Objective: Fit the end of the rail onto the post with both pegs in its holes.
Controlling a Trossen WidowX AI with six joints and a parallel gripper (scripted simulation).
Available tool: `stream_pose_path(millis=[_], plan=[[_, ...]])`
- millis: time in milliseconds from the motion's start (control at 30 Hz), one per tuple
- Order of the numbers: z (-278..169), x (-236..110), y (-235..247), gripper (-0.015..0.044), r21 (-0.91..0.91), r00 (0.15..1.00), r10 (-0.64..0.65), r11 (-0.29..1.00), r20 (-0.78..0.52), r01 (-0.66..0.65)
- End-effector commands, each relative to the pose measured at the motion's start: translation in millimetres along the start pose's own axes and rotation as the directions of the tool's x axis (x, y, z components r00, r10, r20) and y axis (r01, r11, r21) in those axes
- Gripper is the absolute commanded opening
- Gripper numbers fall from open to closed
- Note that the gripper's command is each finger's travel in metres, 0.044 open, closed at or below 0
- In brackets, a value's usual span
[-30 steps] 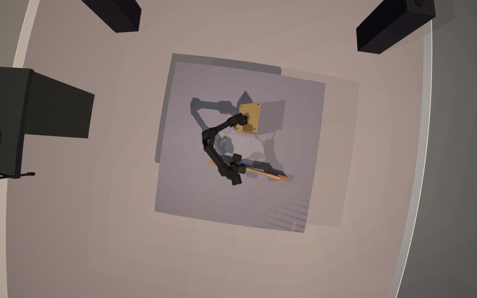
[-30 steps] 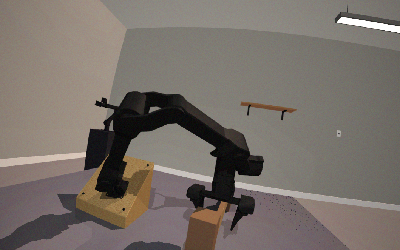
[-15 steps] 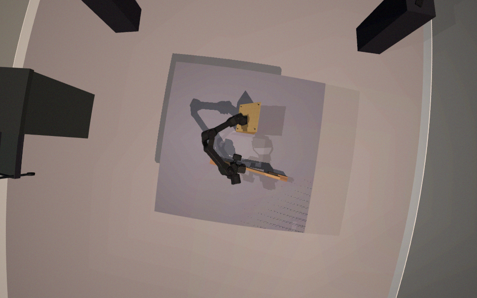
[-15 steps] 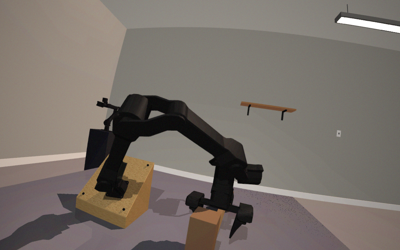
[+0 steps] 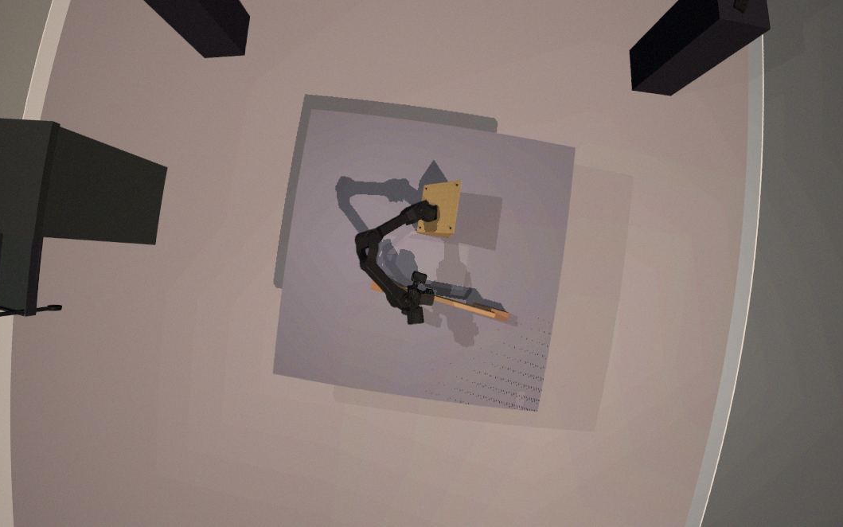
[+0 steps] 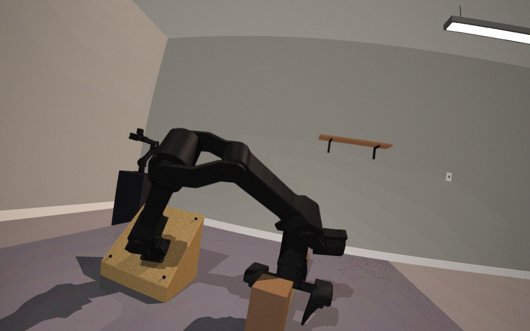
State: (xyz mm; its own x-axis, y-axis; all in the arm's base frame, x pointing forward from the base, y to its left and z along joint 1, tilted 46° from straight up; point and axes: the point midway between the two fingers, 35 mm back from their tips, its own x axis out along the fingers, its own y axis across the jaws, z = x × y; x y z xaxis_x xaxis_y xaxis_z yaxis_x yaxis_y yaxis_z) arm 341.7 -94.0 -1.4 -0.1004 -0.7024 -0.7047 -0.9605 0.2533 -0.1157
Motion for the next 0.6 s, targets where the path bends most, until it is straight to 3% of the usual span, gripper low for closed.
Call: stream_pose_path(millis=[0, 67, 533, 567], plan=[[-0.5, 7.7, 3.2, 0.044, -0.011, 1.0, 0.005, 1.0, -0.009, -0.005], [-0.6, 8.7, 3.4, 0.044, -0.01, 1.0, 0.005, 1.0, -0.01, -0.005], [-0.6, 8.7, 3.4, 0.0073, -0.01, 1.0, 0.005, 1.0, -0.01, -0.005], [-0.6, 8.7, 3.4, 0.0066, -0.01, 1.0, 0.005, 1.0, -0.01, -0.005]])
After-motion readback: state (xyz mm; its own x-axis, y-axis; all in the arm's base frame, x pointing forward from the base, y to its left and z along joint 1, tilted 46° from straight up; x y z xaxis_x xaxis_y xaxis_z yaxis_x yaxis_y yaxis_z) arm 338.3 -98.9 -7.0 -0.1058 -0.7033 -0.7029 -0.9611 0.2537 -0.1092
